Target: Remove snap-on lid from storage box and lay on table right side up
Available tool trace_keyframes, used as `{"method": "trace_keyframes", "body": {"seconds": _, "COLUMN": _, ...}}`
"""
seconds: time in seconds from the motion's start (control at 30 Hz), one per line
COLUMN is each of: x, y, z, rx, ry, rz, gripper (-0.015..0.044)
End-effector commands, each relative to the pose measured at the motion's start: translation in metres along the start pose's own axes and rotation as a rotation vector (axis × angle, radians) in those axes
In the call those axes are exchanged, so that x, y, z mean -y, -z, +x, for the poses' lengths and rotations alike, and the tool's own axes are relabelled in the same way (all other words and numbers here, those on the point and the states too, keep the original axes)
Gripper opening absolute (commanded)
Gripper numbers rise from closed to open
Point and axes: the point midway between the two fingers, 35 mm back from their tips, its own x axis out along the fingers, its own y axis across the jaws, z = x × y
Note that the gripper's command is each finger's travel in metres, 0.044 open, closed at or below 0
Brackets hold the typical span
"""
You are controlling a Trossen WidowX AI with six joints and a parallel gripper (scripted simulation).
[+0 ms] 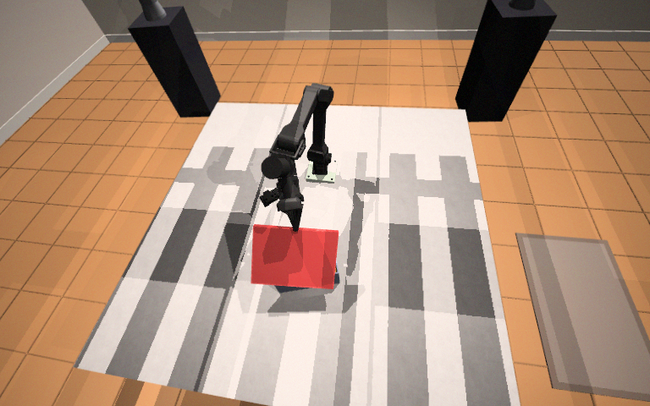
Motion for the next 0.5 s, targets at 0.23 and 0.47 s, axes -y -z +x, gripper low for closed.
{"method": "trace_keyframes", "body": {"seconds": 0.23, "x": -0.014, "y": 0.000, "z": -0.009, "rx": -0.001, "ry": -0.016, "rz": -0.007, "gripper": 0.0000}}
{"method": "trace_keyframes", "body": {"seconds": 0.47, "x": -0.006, "y": 0.011, "z": -0.007, "rx": -0.002, "ry": -0.016, "rz": -0.006, "gripper": 0.0000}}
